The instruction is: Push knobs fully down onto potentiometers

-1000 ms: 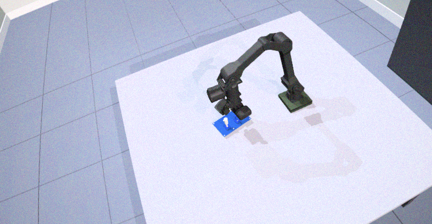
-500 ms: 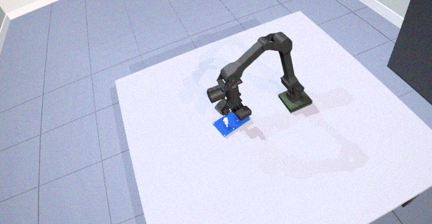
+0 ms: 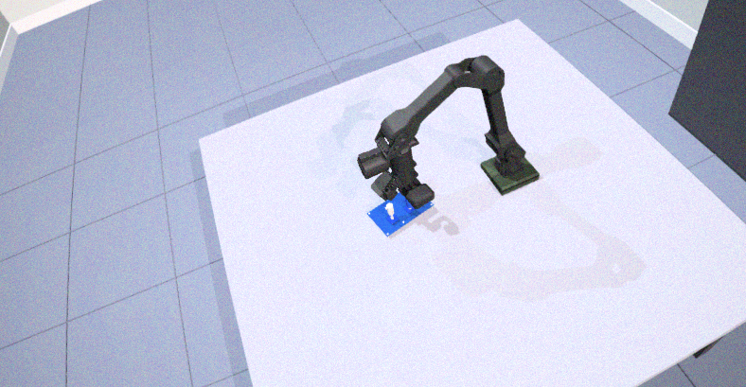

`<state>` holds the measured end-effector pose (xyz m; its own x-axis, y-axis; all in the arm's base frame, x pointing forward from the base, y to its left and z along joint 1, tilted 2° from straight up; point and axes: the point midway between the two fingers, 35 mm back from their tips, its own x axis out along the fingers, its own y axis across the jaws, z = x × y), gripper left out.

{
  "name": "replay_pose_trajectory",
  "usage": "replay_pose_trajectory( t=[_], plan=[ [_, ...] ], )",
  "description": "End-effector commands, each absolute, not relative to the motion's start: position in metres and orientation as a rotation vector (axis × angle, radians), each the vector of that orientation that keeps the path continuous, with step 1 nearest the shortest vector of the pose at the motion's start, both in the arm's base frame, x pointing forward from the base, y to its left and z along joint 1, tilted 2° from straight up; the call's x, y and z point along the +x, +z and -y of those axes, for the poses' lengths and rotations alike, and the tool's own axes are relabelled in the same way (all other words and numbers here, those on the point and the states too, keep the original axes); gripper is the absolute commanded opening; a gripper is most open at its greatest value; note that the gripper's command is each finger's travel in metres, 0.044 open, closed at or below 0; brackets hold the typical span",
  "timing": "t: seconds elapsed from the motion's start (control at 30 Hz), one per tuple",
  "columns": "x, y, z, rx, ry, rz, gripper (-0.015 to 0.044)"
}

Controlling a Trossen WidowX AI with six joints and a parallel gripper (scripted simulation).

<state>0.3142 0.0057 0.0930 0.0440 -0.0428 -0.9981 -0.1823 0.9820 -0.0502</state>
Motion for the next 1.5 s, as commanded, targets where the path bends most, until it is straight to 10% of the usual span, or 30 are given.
replay_pose_trajectory(
  t=[0.0,1.47],
  plan=[
    [0.3142,0.0929,-0.0061,-0.183,0.114,-1.526,0.0],
    [0.3144,0.0886,-0.0059,-0.183,0.114,-1.526,0.0]
  ],
)
